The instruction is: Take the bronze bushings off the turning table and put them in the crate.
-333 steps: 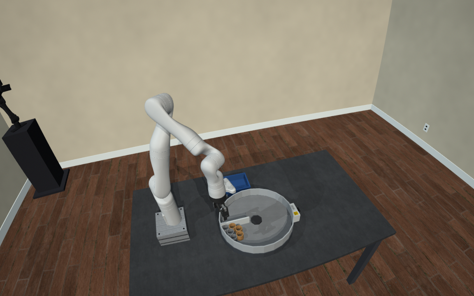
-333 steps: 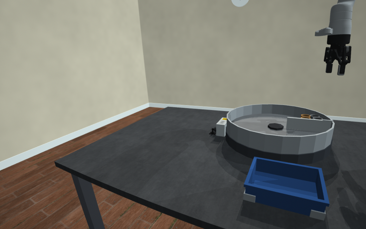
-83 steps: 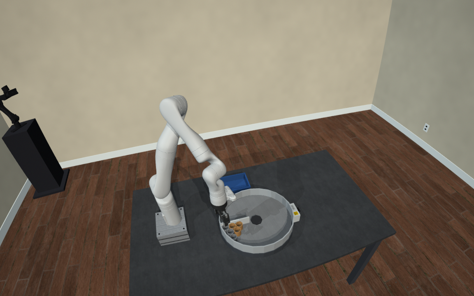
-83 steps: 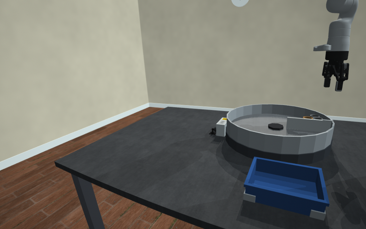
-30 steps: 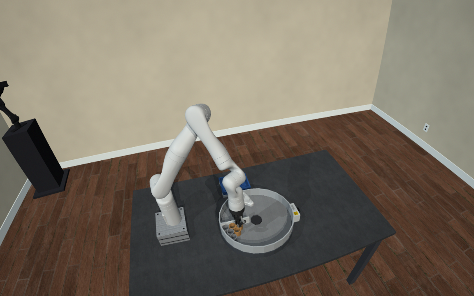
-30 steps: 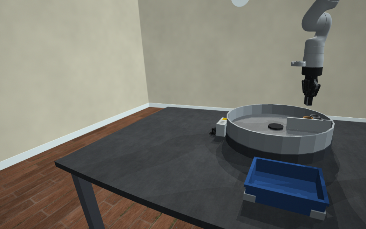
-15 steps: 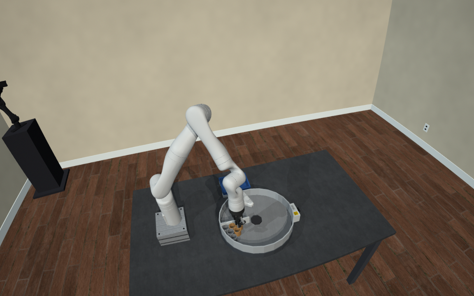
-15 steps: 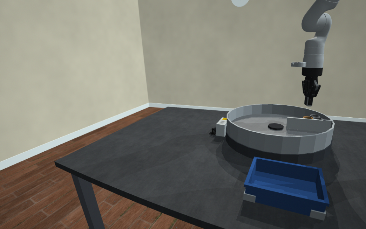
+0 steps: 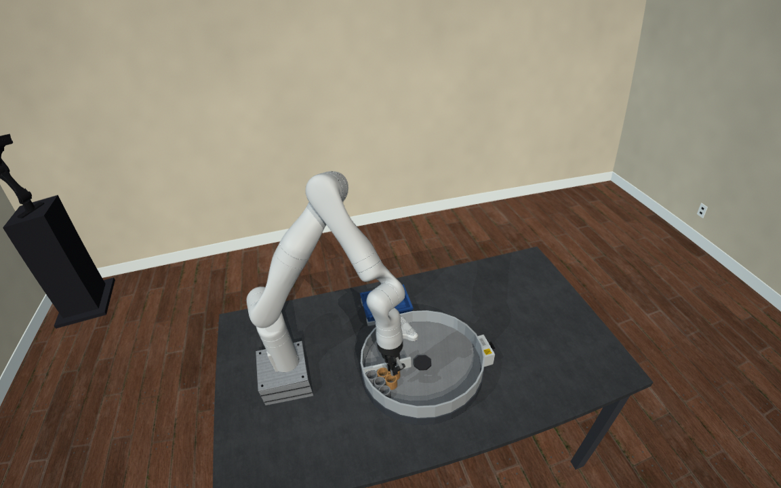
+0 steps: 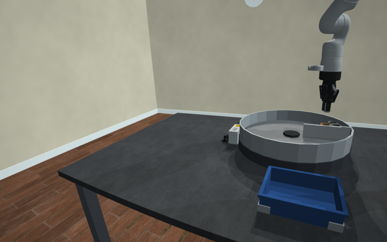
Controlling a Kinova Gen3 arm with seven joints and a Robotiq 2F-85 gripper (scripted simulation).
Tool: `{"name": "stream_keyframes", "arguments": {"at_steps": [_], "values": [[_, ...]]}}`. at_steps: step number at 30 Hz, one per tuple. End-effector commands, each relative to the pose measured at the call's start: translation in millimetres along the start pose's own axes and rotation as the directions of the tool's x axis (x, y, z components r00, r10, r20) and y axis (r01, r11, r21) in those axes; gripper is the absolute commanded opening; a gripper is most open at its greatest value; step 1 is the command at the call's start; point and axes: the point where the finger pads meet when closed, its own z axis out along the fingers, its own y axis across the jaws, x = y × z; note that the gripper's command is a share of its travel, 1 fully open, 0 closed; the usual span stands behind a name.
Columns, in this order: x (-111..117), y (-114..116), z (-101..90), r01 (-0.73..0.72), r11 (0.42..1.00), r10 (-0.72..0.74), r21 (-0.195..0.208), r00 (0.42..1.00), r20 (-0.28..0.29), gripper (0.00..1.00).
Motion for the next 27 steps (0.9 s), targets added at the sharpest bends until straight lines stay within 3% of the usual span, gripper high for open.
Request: {"name": "stream_keyframes", "arguments": {"at_steps": [1,27], "values": [[0.3,0.3,-0.5,0.0,1.0,0.0,-0.001,1.0,-0.001,0.18],[0.3,0.3,2.5,0.0,1.0,0.0,-0.001,1.0,-0.001,0.18]]}}
